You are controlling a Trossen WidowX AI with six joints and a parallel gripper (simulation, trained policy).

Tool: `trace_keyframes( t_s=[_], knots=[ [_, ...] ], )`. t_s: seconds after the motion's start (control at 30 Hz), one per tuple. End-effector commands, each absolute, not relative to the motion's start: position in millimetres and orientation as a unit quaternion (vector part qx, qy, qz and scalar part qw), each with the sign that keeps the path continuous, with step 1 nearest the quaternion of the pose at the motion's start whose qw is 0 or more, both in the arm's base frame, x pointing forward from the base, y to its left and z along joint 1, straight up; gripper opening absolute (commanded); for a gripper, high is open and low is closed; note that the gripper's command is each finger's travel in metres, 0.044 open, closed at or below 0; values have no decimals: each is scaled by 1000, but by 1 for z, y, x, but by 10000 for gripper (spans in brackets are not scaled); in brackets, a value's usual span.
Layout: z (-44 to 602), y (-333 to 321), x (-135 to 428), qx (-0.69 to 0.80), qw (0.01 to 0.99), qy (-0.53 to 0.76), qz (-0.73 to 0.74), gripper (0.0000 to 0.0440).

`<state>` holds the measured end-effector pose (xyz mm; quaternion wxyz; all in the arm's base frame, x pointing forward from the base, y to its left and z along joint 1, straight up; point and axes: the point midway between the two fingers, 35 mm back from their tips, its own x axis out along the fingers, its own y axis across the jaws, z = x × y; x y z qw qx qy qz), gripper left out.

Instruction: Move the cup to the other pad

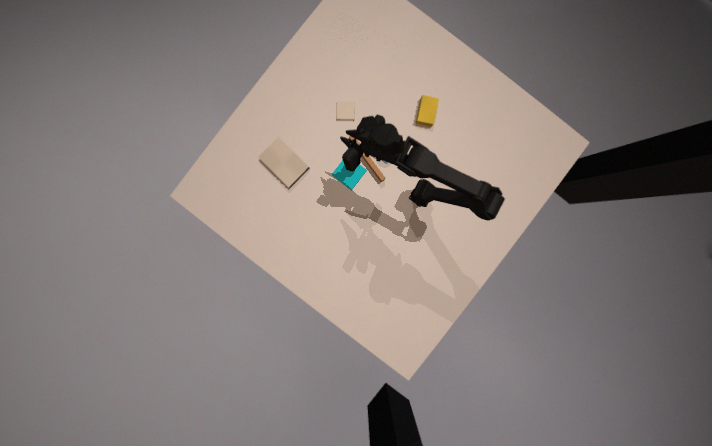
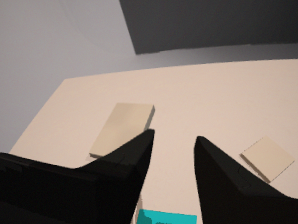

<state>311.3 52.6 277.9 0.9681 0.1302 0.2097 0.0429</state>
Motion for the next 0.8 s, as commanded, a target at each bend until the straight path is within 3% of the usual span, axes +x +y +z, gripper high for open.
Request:
trace_keyframes(
  t_s=[0.0, 0.53, 0.77],
  knots=[
    [272, 56, 310, 140, 960, 241, 38, 122],
    [247, 64, 301, 141, 920, 366, 12, 103],
    [237, 62, 295, 129, 899, 418, -3, 119]
  ],
)
